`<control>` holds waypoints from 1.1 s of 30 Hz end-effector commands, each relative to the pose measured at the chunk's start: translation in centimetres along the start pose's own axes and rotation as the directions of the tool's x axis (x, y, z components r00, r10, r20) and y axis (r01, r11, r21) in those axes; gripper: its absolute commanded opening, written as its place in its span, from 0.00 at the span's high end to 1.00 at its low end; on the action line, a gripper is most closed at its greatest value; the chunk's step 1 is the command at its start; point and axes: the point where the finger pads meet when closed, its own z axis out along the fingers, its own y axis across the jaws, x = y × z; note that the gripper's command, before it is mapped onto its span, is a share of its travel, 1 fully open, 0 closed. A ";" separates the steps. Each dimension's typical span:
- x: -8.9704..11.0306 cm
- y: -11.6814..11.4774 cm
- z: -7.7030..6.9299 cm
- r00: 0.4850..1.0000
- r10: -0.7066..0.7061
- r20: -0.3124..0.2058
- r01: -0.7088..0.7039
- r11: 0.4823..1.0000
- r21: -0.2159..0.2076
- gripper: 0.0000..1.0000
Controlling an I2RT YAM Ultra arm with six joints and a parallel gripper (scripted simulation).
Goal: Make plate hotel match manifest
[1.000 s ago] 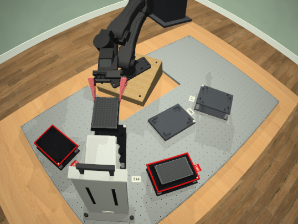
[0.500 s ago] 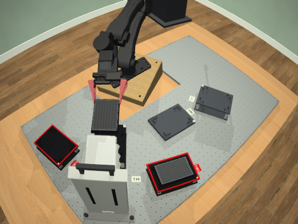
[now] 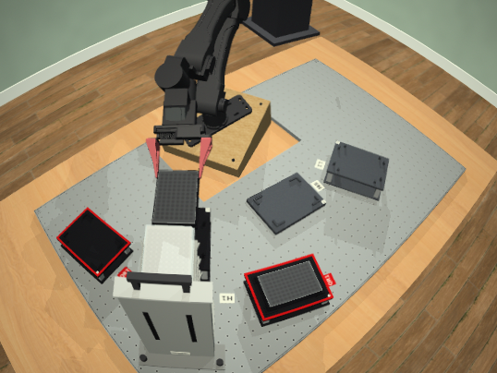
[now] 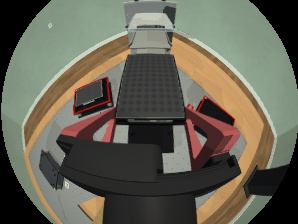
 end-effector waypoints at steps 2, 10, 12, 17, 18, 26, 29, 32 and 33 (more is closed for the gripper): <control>-1.3 -0.1 -0.1 0.999 -0.006 0.032 0.006 1.000 0.005 0.14; -1.7 -0.1 0.5 0.999 -0.006 0.032 0.006 1.000 0.005 0.14; -1.8 -0.1 0.6 0.999 -0.006 0.032 0.006 1.000 0.005 0.14; -2.1 -0.1 1.0 0.999 -0.006 0.032 0.006 1.000 0.005 0.14; -2.2 -0.1 1.1 0.999 -0.006 0.032 0.006 1.000 0.005 0.14; -2.5 -0.1 1.6 0.999 -0.006 0.033 0.006 1.000 0.005 0.14; -2.7 -0.1 1.9 0.999 -0.006 0.033 0.006 1.000 0.005 0.14; -2.9 -0.1 2.1 0.999 -0.006 0.033 0.006 1.000 0.005 0.14; -2.9 -0.1 2.2 0.999 -0.006 0.033 0.006 1.000 0.005 0.14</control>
